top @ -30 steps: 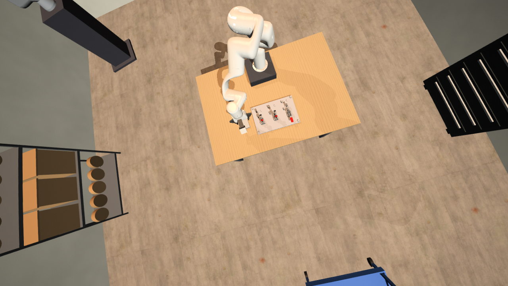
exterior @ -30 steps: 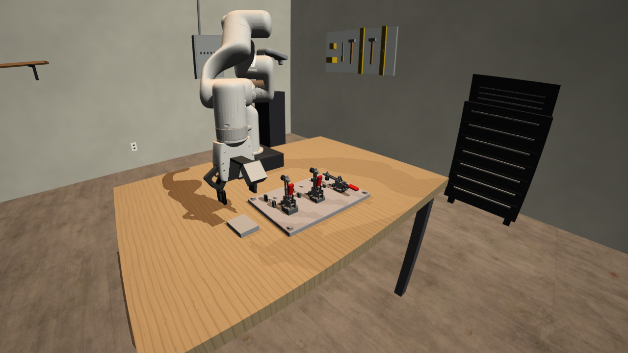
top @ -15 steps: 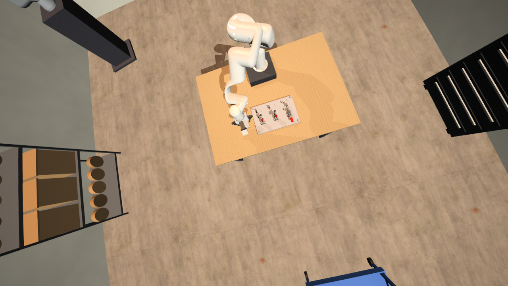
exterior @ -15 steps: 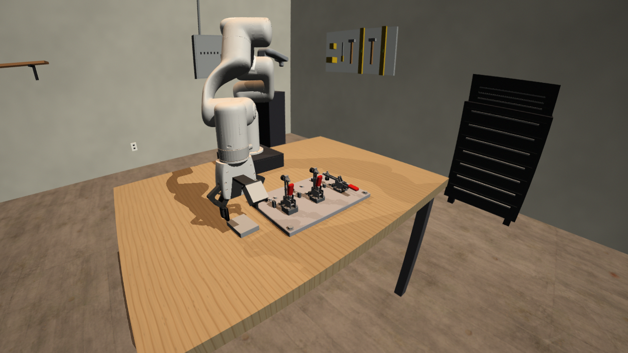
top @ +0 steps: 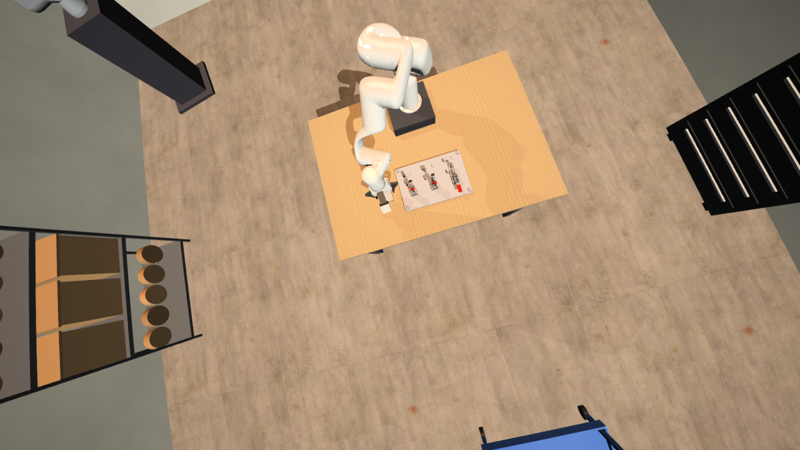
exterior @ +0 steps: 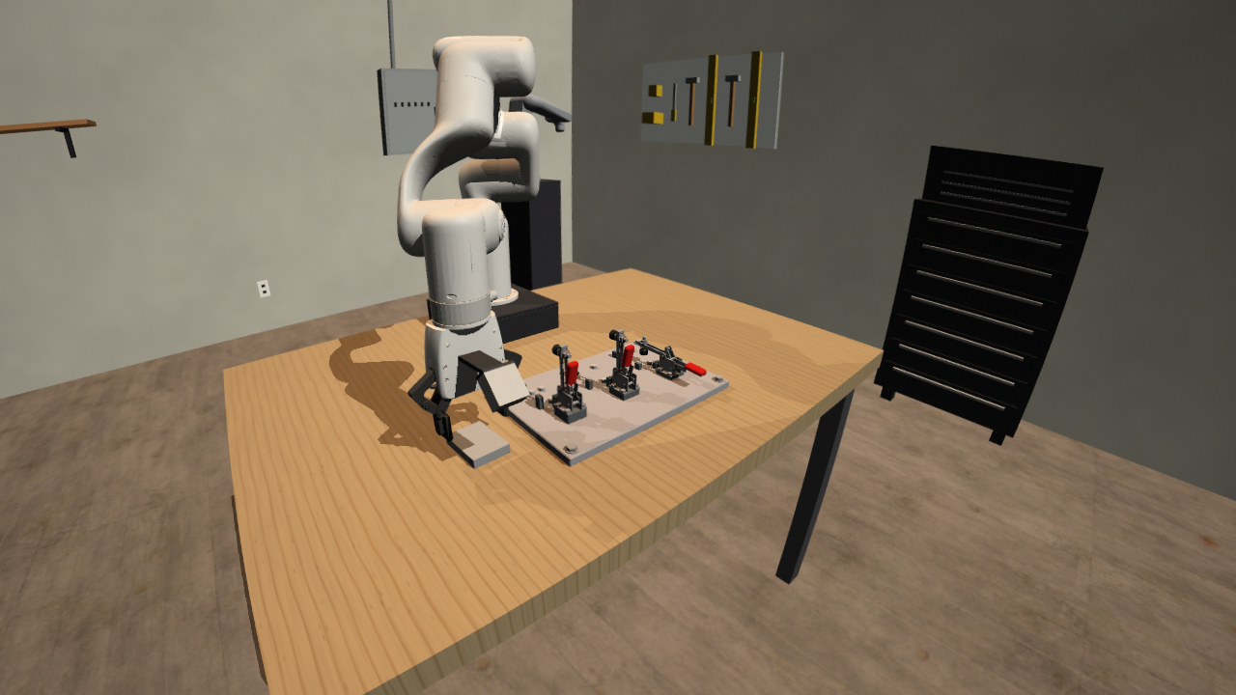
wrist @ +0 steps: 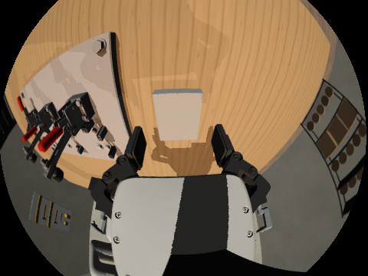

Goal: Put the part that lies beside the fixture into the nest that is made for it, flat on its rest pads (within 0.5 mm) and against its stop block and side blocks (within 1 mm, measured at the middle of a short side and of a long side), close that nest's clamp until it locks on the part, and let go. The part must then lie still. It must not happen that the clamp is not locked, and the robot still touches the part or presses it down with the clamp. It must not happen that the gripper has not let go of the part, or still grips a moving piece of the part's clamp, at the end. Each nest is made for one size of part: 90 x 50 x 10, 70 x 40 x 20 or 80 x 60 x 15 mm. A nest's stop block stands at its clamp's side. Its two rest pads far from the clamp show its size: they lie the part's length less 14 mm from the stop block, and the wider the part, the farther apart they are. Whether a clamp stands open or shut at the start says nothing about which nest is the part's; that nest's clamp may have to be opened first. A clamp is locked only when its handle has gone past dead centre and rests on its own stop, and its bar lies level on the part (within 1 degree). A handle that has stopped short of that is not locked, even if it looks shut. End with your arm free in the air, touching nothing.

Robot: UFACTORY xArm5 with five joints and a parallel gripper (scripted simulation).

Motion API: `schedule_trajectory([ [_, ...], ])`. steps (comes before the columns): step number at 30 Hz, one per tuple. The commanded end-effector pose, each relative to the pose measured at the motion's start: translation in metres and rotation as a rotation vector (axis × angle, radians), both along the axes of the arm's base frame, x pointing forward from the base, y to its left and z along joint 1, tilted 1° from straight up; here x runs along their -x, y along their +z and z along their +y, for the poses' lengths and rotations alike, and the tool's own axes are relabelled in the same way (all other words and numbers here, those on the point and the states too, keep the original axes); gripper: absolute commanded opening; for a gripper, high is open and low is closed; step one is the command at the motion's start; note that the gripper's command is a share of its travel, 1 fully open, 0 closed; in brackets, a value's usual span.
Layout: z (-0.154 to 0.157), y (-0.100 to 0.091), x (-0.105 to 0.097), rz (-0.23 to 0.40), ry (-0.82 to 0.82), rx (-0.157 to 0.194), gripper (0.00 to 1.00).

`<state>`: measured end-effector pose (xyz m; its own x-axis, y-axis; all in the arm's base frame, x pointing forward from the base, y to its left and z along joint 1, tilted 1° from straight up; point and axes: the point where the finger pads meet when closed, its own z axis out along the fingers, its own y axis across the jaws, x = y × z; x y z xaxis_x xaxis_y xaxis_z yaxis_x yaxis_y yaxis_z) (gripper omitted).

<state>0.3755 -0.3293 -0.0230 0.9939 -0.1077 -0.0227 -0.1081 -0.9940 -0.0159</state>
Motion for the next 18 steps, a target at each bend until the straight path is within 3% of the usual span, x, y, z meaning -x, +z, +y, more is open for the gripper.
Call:
schedule_trajectory([
  [1, -0.0009, 0.0013, -0.0011, -0.003, 0.000, 0.002, 1.00],
  [18, -0.0009, -0.0023, -0.0010, -0.003, 0.000, 0.002, 1.00],
])
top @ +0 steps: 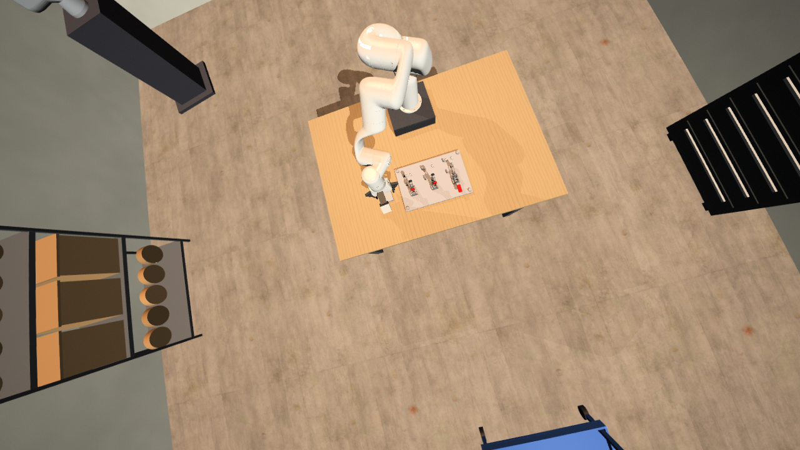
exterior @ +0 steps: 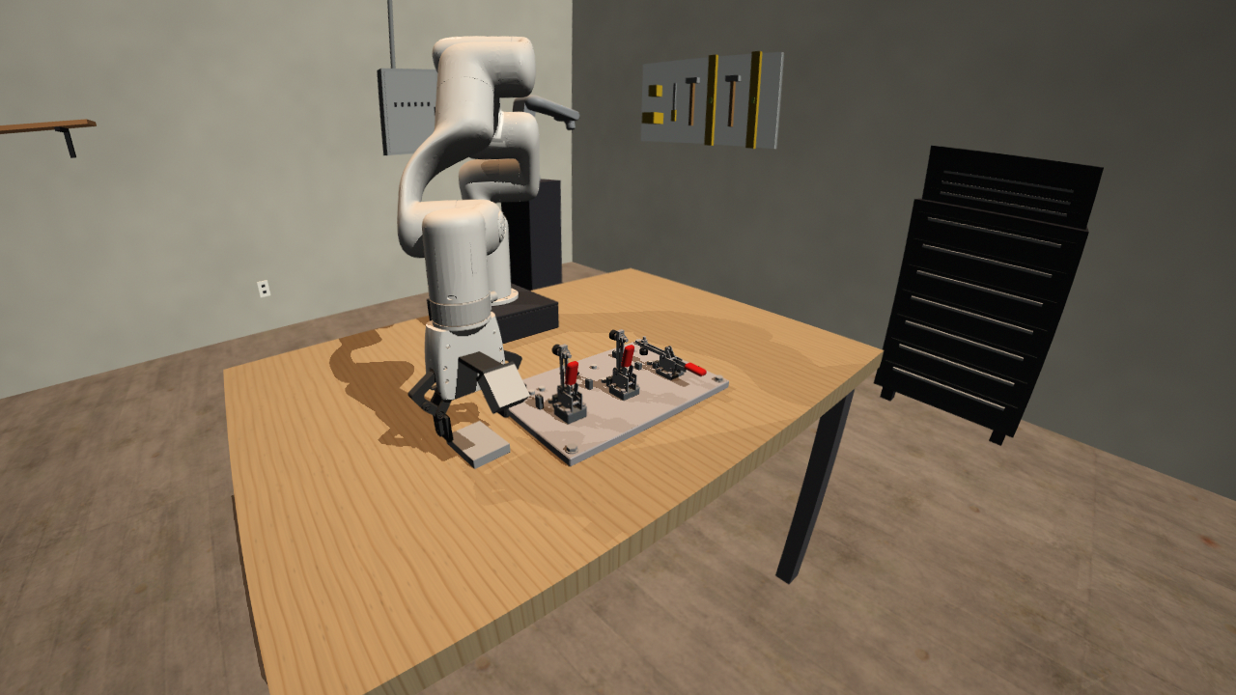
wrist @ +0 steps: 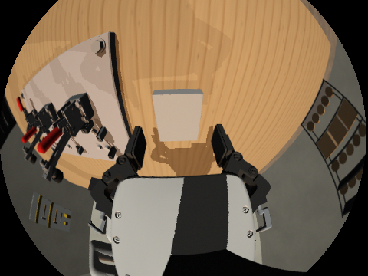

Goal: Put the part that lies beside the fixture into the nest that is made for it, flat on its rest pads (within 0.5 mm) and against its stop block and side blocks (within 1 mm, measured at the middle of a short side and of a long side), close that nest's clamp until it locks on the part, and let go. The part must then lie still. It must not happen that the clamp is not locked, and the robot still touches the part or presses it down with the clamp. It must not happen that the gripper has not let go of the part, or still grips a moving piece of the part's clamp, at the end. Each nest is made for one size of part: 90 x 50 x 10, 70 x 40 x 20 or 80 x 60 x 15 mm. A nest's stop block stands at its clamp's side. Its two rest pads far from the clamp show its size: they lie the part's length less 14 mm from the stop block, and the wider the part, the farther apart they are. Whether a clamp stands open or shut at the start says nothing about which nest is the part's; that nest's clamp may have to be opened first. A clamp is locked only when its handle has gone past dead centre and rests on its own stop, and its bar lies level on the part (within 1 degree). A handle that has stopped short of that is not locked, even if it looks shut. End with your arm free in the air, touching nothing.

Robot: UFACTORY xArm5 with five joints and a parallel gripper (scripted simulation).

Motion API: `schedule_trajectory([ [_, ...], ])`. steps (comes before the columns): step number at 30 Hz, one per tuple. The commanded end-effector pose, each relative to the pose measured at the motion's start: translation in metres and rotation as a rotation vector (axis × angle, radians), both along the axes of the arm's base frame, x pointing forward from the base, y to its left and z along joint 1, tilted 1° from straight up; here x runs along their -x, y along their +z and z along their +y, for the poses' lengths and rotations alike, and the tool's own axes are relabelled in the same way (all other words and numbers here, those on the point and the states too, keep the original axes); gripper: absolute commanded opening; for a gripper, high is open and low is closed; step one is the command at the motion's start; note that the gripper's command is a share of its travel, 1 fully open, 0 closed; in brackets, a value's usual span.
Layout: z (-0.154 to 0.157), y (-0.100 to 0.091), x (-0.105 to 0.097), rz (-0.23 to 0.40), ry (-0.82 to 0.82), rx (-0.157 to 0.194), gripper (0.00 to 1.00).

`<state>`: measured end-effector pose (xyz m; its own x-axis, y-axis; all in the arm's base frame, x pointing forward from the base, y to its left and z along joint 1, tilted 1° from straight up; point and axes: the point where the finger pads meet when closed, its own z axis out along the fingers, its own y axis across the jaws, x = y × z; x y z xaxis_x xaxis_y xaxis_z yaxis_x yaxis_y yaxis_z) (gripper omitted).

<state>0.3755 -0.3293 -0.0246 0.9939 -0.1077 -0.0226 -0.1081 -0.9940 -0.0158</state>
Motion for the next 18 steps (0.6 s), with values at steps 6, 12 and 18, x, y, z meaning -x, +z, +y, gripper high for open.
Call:
schedule_trajectory([
  [6, -0.001, -0.010, -0.001, -0.003, 0.000, 0.002, 1.00],
  [12, -0.001, -0.017, -0.001, -0.003, 0.000, 0.002, 1.00],
  [18, -0.001, -0.024, -0.001, -0.003, 0.000, 0.002, 1.00],
])
